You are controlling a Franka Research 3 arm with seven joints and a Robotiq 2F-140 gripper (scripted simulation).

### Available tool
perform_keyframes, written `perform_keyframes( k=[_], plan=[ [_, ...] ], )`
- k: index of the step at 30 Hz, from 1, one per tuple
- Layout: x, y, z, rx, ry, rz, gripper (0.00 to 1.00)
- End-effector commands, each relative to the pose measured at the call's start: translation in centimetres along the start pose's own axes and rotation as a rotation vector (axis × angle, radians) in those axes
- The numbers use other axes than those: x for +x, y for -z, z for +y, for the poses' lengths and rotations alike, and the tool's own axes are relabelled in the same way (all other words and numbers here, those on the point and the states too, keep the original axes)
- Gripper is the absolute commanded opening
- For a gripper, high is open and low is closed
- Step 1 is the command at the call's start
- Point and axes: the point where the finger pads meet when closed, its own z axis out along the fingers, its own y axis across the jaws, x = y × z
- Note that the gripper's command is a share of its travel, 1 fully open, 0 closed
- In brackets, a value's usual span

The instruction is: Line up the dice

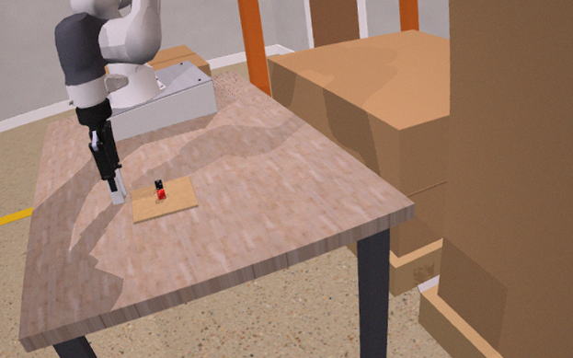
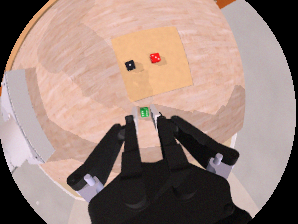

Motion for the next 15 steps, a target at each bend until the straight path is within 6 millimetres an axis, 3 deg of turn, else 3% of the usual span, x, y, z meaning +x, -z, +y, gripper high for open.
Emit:
perform_keyframes(
  k=[1, 12, 13, 15],
  plan=[
    [0.05, 0.01, 0.1, -0.003, 0.005, 0.001, 0.19],
    [0.05, 0.01, 0.1, -0.003, 0.005, 0.001, 0.19],
    [0.05, 0.01, 0.1, -0.003, 0.005, 0.001, 0.07],
    [0.05, 0.01, 0.1, -0.003, 0.005, 0.001, 0.07]
  ],
)
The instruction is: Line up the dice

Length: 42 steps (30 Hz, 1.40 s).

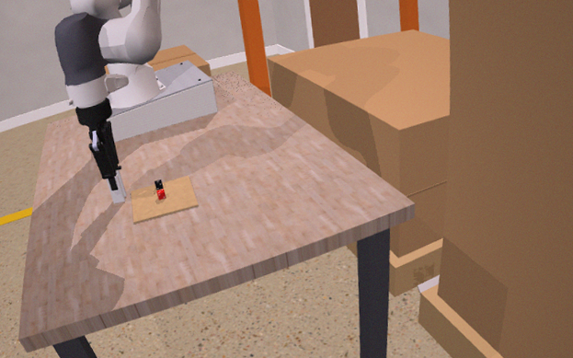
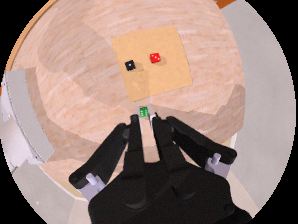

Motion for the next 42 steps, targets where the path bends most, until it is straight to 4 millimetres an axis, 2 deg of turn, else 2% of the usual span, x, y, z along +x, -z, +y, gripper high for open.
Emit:
perform_keyframes(
  k=[1, 33, 38, 42],
  plan=[
    [0.0, 0.0, 0.1, -0.002, 0.004, 0.001, 0.07],
    [0.0, 0.0, 0.1, -0.002, 0.004, 0.001, 0.07],
    [0.0, 0.6, 0.1, -0.002, 0.004, 0.001, 0.07],
    [0.0, 2.6, 0.1, -0.002, 0.004, 0.001, 0.07]
  ],
)
